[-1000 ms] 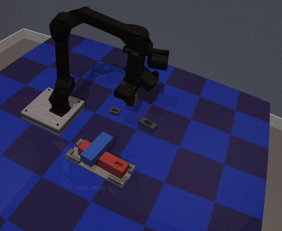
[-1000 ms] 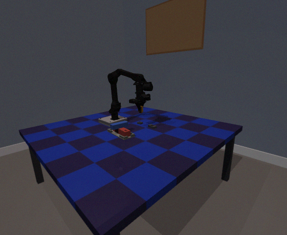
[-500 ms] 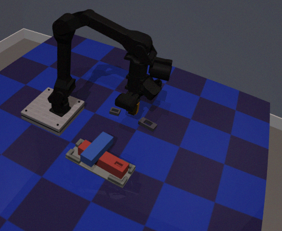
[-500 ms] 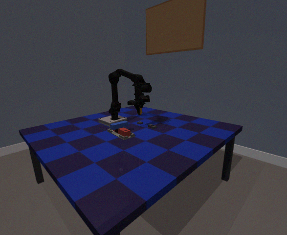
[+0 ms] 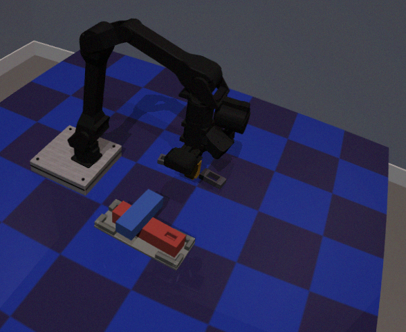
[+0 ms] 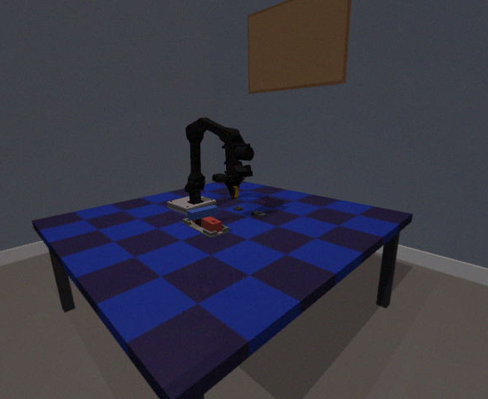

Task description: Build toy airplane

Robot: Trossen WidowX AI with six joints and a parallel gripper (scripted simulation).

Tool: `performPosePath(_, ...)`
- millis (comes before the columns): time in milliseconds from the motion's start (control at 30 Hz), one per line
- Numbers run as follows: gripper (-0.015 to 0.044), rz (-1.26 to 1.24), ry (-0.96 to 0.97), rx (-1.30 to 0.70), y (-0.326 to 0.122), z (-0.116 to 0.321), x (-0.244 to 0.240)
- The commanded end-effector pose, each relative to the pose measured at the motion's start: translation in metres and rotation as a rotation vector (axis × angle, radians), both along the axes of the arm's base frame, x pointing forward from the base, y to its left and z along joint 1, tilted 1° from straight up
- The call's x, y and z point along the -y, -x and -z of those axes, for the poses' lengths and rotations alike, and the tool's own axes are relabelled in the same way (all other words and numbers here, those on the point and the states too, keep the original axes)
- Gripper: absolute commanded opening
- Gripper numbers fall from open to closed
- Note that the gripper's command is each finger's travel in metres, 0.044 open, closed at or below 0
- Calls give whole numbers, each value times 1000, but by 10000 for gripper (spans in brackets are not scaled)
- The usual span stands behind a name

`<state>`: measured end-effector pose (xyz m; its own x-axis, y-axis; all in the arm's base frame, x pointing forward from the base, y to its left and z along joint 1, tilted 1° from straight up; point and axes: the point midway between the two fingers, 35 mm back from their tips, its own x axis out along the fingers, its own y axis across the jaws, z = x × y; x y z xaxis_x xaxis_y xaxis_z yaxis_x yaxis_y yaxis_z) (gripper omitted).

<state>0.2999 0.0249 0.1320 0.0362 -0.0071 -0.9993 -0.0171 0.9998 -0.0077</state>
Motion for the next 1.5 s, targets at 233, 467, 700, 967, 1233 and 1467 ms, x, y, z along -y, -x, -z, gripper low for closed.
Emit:
performPosePath(233,0,25,0,5,-14,4,30)
performPosePath(467,0,34,4,2,-20,8,50)
performPosePath(700,0,43,7,-1,-25,12,71)
performPosePath(967,0,54,11,-5,-29,17,96)
performPosePath(1233,0,64,14,-10,-30,22,121)
performPosePath(1467,0,70,16,-13,-30,25,136)
